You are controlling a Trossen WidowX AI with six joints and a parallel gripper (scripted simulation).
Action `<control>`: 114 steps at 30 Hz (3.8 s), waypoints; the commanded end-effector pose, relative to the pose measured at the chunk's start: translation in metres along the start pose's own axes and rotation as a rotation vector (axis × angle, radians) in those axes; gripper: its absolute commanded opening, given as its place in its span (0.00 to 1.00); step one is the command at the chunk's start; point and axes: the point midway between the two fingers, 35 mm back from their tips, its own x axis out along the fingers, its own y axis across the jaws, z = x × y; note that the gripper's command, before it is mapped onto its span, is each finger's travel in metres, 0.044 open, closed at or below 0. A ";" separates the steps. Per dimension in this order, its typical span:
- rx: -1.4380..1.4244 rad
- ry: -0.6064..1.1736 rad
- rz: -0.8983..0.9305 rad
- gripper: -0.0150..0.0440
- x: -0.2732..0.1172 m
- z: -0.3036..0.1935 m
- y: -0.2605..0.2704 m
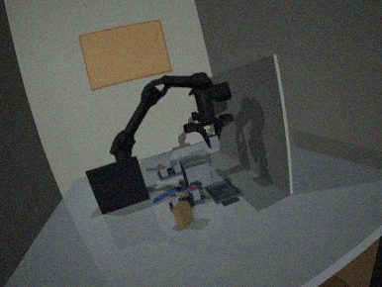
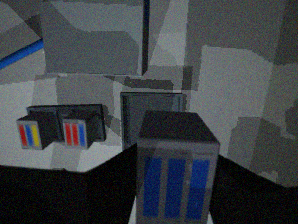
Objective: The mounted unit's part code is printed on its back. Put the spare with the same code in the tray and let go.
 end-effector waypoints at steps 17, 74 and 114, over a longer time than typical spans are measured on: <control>-0.069 -0.018 0.005 0.25 0.014 -0.062 0.015; -0.068 -0.016 0.003 0.25 0.091 -0.062 0.008; -0.070 -0.022 0.004 0.25 0.142 -0.059 0.013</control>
